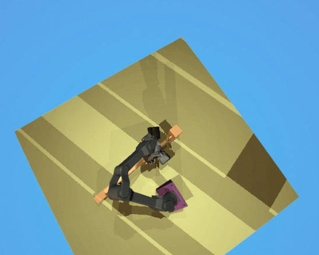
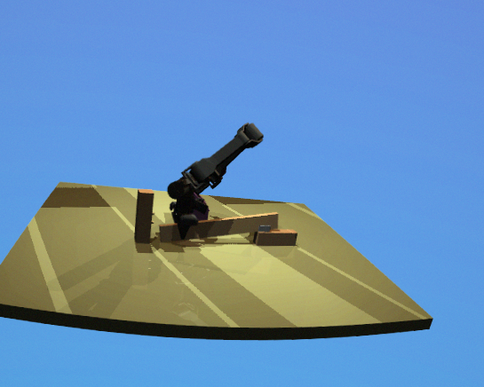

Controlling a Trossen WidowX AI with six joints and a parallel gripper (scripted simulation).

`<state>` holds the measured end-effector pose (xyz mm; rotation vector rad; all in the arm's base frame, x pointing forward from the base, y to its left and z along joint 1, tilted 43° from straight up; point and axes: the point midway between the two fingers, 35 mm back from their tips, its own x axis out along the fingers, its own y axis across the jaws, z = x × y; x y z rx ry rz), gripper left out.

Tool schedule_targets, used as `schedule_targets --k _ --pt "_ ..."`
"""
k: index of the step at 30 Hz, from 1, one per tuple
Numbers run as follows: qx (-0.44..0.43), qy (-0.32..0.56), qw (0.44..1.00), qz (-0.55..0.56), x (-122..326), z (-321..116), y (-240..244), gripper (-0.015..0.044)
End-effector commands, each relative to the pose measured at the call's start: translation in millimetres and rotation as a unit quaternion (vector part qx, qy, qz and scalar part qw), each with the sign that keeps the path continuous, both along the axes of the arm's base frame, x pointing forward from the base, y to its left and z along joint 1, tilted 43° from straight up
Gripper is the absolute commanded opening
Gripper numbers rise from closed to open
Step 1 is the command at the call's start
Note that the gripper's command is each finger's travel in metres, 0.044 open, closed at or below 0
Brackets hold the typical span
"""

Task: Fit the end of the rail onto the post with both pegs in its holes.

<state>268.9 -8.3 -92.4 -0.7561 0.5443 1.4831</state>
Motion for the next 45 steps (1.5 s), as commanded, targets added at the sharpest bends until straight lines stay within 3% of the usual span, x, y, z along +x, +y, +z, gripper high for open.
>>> schedule_targets --k 1,5,14,45 --pt "0.003 0.003 1.000 -0.002 -0.7 -1.3 0.9 0.0177" --pt "0.003 0.003 1.000 -0.002 -0.7 -1.3 0.9 0.0072" --pt "0.003 0.003 1.000 -0.002 -0.7 -1.3 0.9 0.0000" --pt "0.002 0.003 1.000 -0.002 0.4 6.5 -6.6 0.0000"
